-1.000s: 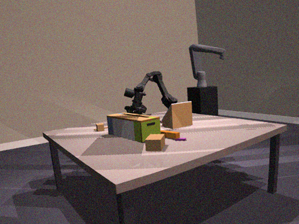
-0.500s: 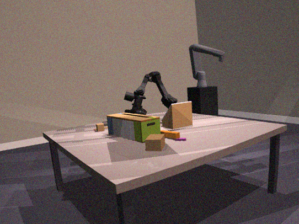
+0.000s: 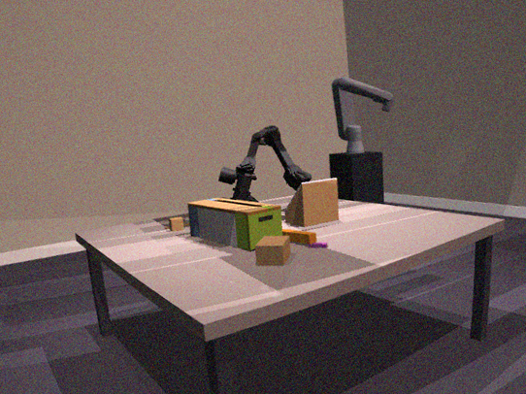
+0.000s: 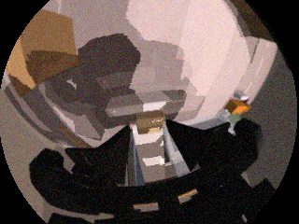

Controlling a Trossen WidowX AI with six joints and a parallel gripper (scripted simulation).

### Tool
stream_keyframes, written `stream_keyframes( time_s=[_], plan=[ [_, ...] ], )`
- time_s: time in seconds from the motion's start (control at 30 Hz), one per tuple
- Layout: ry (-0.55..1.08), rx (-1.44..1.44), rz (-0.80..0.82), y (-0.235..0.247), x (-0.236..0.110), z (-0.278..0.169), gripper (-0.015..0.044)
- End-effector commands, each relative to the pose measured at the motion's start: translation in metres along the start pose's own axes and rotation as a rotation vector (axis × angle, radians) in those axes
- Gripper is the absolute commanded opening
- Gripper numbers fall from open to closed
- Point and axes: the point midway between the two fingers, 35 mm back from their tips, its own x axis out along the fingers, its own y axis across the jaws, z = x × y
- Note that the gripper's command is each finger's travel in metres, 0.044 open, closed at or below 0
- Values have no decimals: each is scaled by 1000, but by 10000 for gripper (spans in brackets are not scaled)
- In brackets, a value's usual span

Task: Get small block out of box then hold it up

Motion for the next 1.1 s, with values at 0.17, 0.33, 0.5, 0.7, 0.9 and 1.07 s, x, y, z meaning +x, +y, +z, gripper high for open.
stream_keyframes(
  time_s=[0.17,0.33,0.5,0.7,0.9,1.07],
  plan=[
    [0,-9,-6,-2,7,5,233],
    [0,-9,-6,-2,7,5,101],
    [-1,-8,-7,-2,4,3,29],
    [-3,-4,-8,-2,-26,-12,0],
    [-2,-2,-4,-1,-50,-21,0],
    [-6,-103,-3,-2,-52,-20,0]
  ],
)
